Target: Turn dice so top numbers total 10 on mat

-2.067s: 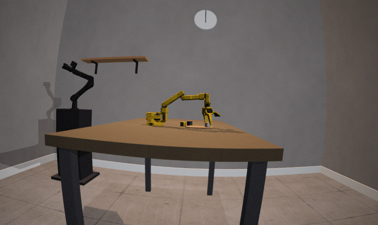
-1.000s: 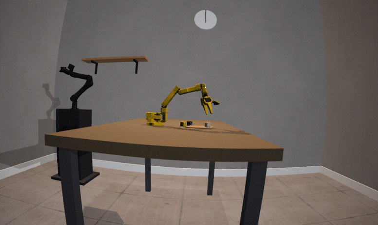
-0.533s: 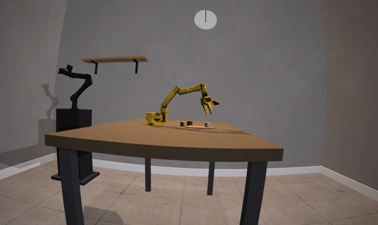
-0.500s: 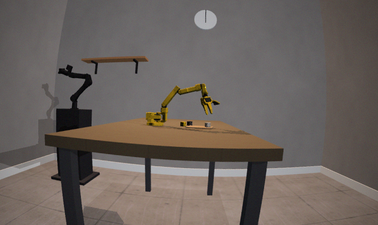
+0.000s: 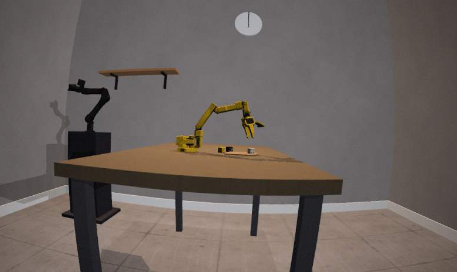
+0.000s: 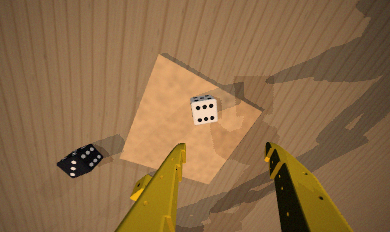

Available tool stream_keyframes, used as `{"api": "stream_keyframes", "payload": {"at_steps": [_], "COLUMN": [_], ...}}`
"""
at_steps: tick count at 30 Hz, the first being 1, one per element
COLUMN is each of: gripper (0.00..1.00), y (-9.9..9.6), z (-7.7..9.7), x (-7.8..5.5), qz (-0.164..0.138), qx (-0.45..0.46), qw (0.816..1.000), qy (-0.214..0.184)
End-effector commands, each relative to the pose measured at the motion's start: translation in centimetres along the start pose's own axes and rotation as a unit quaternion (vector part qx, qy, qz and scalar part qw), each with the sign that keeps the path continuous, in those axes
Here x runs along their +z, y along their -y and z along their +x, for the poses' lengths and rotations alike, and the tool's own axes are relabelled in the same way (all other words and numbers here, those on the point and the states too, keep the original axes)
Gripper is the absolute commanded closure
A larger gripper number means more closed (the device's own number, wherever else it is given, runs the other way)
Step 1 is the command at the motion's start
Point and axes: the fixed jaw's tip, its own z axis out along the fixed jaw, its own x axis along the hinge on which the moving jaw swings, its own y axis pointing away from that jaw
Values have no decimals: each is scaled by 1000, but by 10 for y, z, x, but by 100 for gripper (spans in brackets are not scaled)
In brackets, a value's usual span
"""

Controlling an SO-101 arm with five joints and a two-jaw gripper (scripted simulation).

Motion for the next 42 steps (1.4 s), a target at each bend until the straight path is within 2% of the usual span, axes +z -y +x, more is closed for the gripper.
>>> {"api": "stream_keyframes", "payload": {"at_steps": [1, 8, 16, 18, 33, 42], "gripper": [67, 67, 68, 68, 68, 68], "y": [-4, -20, -42, -42, -72, -77], "z": [-3, 7, 27, 27, 73, 85], "x": [-17, -20, -21, -21, -14, -11], "qz": [7, -3, -12, -12, -6, -2], "qx": [12, 87, 199, 199, 378, 414], "qw": [999, 996, 980, 980, 924, 908], "qy": [30, 14, -10, -10, -52, -60]}}
